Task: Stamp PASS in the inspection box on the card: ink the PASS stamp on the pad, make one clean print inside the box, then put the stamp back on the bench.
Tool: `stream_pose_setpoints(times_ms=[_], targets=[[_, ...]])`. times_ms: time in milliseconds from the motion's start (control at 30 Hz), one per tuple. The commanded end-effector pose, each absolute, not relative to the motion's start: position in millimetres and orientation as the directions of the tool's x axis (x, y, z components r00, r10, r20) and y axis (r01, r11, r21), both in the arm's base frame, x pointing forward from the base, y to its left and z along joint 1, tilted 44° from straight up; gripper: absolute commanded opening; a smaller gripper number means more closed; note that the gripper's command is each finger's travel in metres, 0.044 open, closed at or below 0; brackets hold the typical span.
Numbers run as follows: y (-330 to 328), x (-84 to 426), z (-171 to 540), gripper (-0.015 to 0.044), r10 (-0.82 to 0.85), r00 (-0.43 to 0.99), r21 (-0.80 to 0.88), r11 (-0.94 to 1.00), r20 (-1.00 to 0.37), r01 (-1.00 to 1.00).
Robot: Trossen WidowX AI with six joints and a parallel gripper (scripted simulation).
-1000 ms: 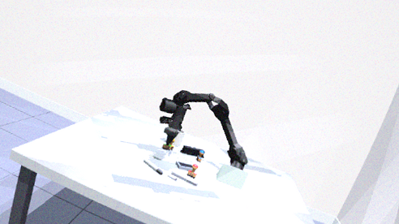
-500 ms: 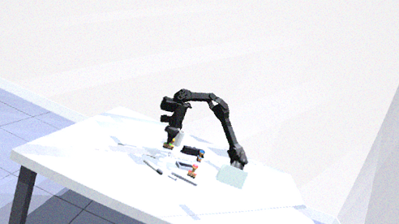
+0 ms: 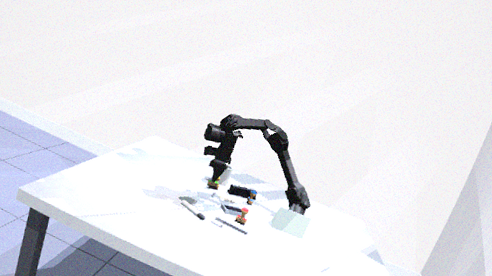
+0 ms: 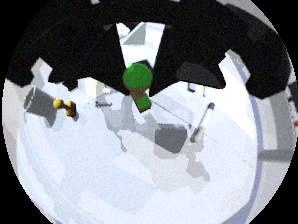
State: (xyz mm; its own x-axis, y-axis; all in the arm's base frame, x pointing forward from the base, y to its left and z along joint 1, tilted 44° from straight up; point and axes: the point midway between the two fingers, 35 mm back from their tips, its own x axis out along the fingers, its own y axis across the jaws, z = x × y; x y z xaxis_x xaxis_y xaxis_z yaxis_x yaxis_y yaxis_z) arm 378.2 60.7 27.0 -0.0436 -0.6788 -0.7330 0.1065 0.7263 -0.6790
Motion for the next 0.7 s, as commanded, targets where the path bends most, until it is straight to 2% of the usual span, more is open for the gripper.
stream_pose_setpoints(times_ms=[0, 667], targets=[[66, 366, 29, 0.0, -0.674, -0.041, -0.674, 0.731, -0.738, 0.11], [77, 292, 25, 0.0, -0.673, -0.044, -0.673, 0.732, -0.739, 0.107]])
